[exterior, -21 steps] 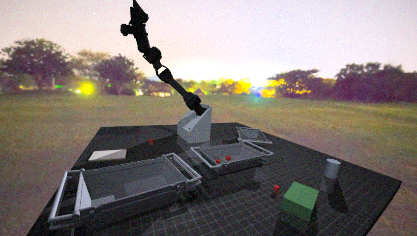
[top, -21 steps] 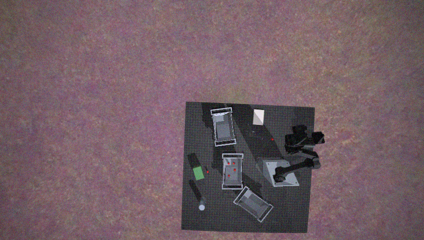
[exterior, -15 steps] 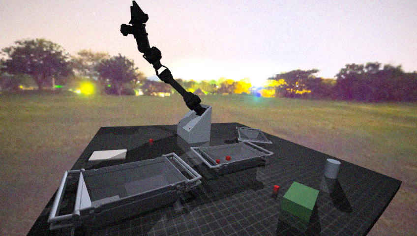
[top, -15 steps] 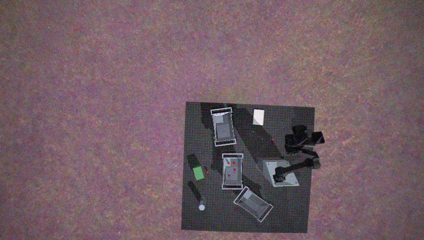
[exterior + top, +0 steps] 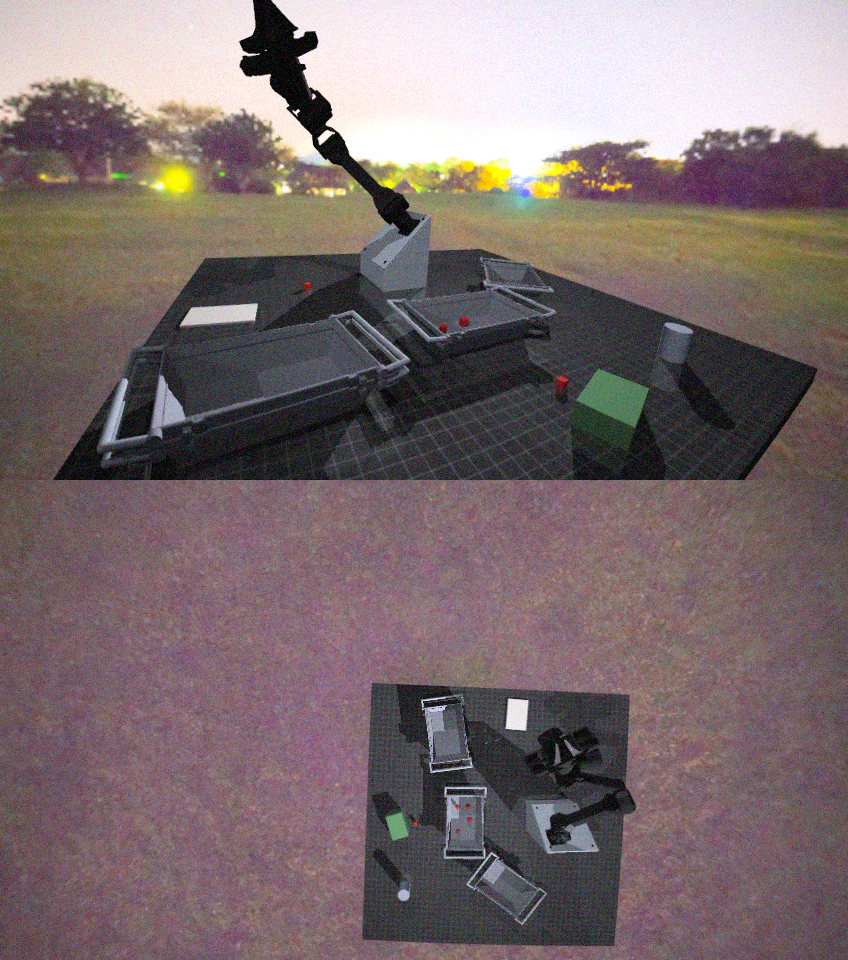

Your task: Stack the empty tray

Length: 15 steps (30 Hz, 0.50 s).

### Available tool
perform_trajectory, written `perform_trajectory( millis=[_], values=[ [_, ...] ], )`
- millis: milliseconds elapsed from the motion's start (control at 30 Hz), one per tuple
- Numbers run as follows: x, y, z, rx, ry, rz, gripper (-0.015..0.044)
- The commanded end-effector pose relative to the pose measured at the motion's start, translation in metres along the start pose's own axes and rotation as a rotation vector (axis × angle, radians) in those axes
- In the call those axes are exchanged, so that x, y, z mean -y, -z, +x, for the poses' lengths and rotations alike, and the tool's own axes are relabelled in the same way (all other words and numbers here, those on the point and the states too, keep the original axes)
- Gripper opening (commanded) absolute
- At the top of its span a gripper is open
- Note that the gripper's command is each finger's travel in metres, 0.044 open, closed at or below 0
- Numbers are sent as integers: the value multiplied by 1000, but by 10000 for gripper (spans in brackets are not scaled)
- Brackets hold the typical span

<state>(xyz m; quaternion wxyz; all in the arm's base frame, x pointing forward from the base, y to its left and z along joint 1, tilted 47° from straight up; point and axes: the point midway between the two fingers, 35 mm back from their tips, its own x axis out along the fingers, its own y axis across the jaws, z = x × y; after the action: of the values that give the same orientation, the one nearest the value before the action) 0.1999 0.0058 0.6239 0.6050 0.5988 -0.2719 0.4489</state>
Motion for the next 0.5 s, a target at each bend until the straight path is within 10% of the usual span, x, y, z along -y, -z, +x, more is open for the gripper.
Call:
perform_trajectory(
  millis=[0, 467],
  values=[
    [61, -35, 0, 155, 160, 118, 86],
    [263, -127, -89, 807, 670, 411, 86]
  ],
)
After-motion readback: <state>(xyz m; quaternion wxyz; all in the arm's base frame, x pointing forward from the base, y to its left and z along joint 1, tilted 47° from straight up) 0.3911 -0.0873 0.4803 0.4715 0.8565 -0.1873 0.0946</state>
